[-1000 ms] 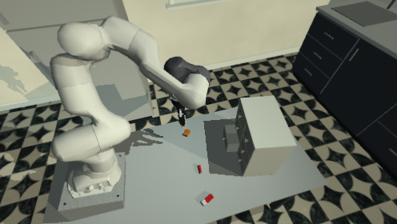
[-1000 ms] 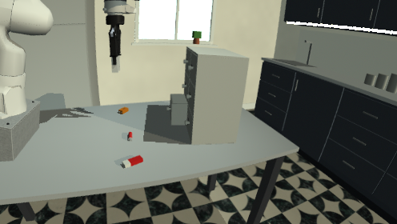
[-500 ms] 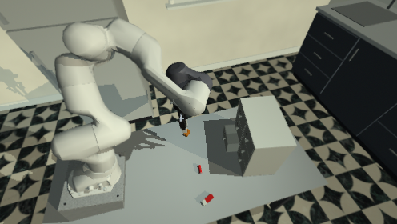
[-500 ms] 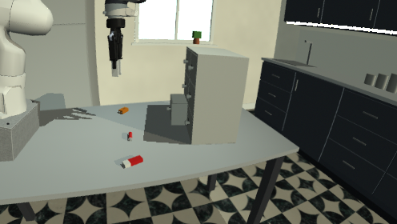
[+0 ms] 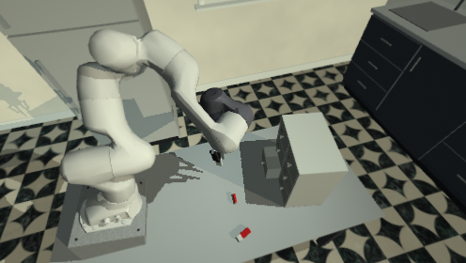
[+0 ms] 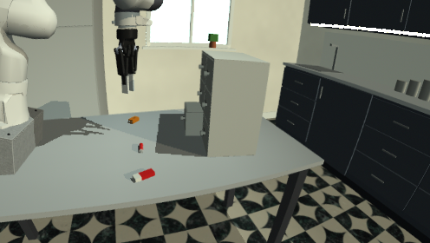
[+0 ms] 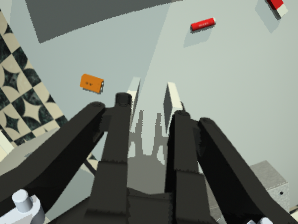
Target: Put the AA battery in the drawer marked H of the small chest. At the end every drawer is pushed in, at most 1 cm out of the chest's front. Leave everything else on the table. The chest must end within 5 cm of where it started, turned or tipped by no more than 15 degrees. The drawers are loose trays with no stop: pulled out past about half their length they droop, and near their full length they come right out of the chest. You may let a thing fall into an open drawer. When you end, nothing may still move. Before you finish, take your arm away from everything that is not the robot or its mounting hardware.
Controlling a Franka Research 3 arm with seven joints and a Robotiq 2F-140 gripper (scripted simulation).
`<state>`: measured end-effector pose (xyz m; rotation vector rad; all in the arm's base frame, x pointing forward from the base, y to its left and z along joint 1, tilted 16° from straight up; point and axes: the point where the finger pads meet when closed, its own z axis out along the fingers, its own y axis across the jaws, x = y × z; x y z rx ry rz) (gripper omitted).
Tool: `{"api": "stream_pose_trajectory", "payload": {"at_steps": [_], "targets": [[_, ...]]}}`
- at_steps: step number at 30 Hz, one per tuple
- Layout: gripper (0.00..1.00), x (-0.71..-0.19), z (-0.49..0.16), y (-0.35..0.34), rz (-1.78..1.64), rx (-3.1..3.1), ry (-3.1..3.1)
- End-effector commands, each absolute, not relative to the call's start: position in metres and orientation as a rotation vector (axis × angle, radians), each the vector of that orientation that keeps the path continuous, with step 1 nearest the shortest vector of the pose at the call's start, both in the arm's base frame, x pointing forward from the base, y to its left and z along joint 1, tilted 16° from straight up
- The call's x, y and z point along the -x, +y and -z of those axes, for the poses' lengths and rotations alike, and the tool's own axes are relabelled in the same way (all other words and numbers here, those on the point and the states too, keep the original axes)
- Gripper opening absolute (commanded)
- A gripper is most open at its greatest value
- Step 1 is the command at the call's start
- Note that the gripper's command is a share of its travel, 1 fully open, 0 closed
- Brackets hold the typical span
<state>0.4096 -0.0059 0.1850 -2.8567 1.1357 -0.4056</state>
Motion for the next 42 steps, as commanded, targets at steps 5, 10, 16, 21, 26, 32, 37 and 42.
{"api": "stream_pose_trajectory", "payload": {"at_steps": [5,10,16,21,26,32,37,42], "targets": [[0.20,-0.418,-0.169,-0.025,0.403,2.697,1.418],[0.20,-0.423,-0.156,-0.044,0.391,2.569,1.605],[0.20,-0.429,-0.139,-0.067,0.375,2.401,1.813],[0.20,-0.432,-0.129,-0.081,0.364,2.287,1.937],[0.20,-0.435,-0.119,-0.095,0.352,2.175,2.045],[0.20,-0.440,-0.107,-0.112,0.336,2.025,2.176],[0.20,-0.442,-0.099,-0.123,0.326,1.924,2.254],[0.20,-0.444,-0.095,-0.128,0.320,1.878,2.288]]}}
